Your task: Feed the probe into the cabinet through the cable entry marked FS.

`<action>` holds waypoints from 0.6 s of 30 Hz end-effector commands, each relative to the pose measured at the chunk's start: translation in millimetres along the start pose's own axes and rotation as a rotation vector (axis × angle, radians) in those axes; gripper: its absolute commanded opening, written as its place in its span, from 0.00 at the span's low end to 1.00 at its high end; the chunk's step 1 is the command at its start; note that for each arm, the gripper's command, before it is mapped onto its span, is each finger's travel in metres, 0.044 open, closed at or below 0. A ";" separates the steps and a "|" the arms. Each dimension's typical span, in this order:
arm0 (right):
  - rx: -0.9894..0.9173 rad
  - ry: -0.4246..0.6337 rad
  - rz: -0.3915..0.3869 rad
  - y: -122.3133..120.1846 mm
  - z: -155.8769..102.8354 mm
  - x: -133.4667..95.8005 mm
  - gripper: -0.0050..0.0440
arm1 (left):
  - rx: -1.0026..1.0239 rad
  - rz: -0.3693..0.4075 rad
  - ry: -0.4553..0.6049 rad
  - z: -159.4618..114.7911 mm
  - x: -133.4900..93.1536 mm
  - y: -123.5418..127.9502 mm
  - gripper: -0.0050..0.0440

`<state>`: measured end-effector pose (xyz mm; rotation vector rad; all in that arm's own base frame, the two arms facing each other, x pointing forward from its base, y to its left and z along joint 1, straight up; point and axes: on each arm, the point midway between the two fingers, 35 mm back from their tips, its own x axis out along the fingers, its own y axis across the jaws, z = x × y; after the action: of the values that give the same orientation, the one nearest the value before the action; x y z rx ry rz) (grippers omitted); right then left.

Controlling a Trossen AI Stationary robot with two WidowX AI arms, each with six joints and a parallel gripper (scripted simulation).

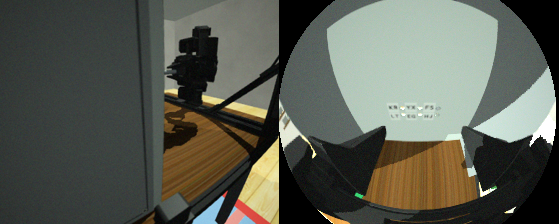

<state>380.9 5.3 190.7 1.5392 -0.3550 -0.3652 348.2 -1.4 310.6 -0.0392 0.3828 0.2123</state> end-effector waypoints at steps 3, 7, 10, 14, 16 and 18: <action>0.003 0.001 0.006 3.1 -2.4 11.3 0.10 | -0.004 0.005 0.000 0.2 -0.3 0.8 1.00; 0.003 0.001 0.006 3.6 -3.1 17.9 0.10 | -0.004 0.005 0.000 0.2 -0.3 0.8 1.00; 0.003 0.001 0.006 3.7 -3.3 19.5 0.10 | -0.004 0.005 0.000 0.2 -0.3 0.8 1.00; 0.003 0.001 0.006 4.2 -4.0 26.0 0.10 | -0.004 0.005 0.000 0.2 -0.3 0.8 1.00; 0.003 0.001 0.006 4.4 -4.4 29.3 0.10 | -0.004 0.005 0.000 0.2 -0.3 0.8 1.00; 0.003 0.001 0.006 4.7 -4.8 32.6 0.10 | -0.004 0.005 0.000 0.2 -0.3 0.8 1.00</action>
<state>405.5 -3.7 192.6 1.5401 -0.3559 -0.3648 348.2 -1.4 310.6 -0.0392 0.3828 0.2123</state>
